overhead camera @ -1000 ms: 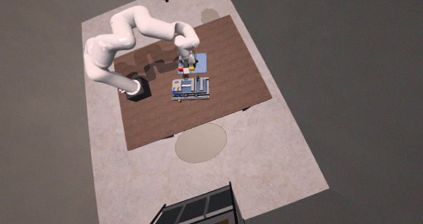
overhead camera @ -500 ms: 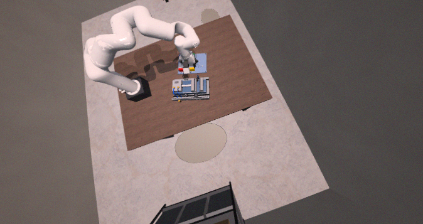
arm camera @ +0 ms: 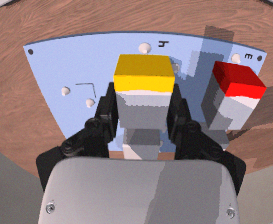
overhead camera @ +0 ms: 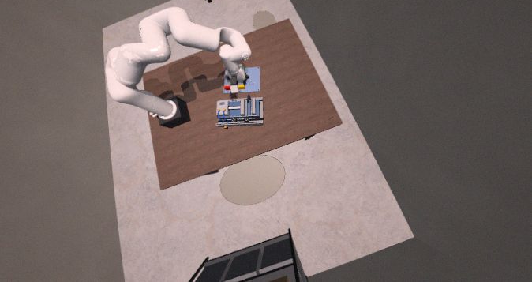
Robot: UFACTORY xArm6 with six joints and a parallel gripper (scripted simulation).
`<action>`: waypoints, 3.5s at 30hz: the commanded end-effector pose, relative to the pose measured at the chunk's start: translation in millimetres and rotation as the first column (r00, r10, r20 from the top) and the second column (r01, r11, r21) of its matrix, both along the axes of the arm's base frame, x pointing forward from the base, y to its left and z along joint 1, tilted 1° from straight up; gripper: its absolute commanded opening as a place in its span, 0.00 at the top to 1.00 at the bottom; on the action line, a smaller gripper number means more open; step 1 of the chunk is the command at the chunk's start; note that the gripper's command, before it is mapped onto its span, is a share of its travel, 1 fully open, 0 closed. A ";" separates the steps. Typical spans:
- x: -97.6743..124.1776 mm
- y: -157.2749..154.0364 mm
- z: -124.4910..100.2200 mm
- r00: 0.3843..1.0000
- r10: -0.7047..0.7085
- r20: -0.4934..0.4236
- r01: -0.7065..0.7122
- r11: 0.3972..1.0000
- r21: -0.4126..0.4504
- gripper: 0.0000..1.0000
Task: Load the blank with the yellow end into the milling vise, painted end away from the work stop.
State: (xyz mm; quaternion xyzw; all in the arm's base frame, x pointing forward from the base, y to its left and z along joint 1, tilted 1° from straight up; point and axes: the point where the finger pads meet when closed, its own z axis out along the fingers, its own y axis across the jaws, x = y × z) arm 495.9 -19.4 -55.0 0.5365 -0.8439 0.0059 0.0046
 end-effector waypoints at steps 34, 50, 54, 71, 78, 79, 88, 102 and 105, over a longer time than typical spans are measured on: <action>1.6 0.6 39.9 1.000 0.000 0.004 0.000 1.000 0.000 1.00; 1.6 0.9 66.2 1.000 0.000 0.004 0.000 1.000 0.000 1.00; 1.6 1.1 78.2 1.000 0.000 0.004 0.000 1.000 0.000 1.00; 1.4 1.7 116.5 1.000 0.000 0.004 0.000 1.000 0.000 1.00; 1.2 2.0 134.5 1.000 0.000 0.004 0.000 1.000 0.000 1.00; 1.2 2.0 134.5 1.000 0.000 0.004 0.000 1.000 0.000 1.00; 1.2 2.0 136.4 1.000 0.000 0.004 0.000 1.000 0.000 1.00; 1.1 2.0 136.6 1.000 0.000 0.004 0.000 1.000 0.000 1.00; 1.1 2.0 134.9 1.000 0.000 0.004 0.000 1.000 0.000 1.00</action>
